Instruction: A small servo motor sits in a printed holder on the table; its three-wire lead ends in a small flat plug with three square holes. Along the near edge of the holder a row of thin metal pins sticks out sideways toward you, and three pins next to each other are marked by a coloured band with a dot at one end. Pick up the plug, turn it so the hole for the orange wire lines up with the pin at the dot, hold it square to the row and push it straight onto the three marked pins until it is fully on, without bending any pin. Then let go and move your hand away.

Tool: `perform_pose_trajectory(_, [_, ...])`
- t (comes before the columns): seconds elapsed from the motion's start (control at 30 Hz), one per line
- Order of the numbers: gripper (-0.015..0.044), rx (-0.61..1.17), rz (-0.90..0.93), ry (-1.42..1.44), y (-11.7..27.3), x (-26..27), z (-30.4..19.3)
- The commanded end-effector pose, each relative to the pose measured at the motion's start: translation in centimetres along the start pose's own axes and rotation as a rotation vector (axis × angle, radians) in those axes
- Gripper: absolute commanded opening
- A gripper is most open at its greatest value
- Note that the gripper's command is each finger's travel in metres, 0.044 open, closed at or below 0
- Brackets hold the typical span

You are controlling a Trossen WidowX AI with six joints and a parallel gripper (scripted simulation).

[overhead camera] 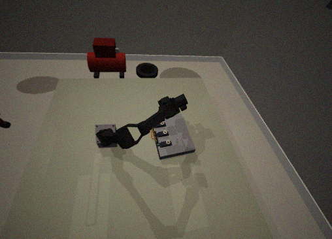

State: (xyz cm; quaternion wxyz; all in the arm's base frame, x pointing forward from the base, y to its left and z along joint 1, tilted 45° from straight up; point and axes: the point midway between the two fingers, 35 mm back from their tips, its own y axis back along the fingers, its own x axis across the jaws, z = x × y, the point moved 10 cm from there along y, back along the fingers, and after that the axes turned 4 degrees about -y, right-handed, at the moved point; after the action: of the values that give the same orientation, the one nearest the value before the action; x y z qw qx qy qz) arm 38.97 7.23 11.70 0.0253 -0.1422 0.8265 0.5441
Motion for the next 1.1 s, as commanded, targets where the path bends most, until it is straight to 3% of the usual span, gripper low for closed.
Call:
perform_pose_trajectory(0.0, [0.0115,0.023,0.061,0.136,-1.2,-0.2,1.1])
perform_pose_trajectory(1.07, [0.0115,0.031,0.553,1.108,-10.1,1.9,8.4])
